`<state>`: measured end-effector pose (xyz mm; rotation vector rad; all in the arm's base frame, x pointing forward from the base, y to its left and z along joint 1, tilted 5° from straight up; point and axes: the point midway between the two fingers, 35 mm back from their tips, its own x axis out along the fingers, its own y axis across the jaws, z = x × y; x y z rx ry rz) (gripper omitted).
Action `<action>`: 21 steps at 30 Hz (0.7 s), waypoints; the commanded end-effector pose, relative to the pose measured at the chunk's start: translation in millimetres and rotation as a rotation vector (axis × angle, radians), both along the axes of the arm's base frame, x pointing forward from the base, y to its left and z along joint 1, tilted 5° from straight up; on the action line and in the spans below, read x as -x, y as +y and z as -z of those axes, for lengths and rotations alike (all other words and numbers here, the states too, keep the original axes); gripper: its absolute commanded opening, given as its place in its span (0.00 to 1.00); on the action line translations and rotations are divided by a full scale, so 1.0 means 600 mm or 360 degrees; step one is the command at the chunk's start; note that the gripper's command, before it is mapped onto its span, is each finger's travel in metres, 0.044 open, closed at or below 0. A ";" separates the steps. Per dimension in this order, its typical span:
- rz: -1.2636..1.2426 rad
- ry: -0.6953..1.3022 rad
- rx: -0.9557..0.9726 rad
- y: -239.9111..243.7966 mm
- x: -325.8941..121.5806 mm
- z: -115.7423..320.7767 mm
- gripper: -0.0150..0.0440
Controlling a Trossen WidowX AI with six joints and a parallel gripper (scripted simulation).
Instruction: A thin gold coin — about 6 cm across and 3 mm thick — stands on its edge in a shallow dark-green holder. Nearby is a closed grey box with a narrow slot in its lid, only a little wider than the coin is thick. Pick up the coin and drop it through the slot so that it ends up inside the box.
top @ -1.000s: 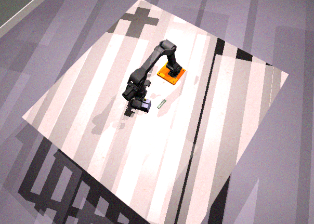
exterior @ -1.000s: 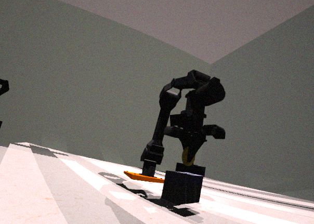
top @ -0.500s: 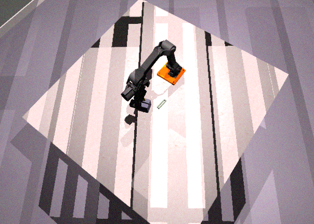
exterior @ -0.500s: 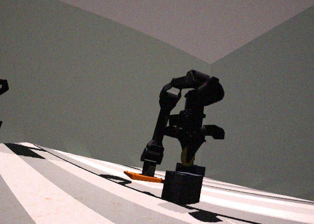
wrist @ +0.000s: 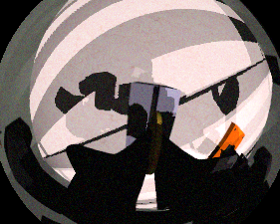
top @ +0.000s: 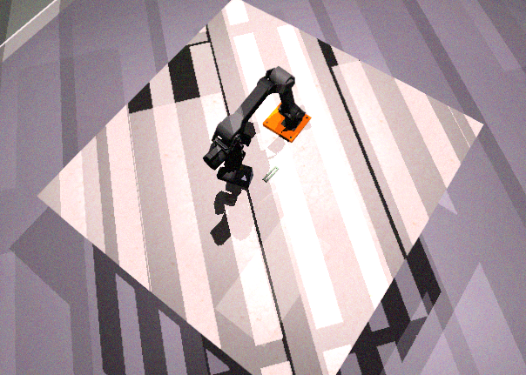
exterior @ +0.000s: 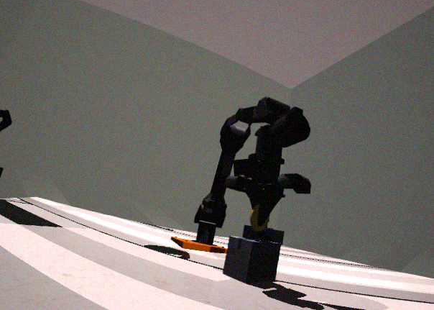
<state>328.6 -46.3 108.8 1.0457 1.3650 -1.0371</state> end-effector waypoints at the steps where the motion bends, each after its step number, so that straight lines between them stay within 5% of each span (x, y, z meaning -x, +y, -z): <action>1: 0.0010 0.0008 -0.0001 0.001 0.004 0.005 0.25; 21: 0.0005 0.0008 -0.0001 0.001 0.003 0.016 0.25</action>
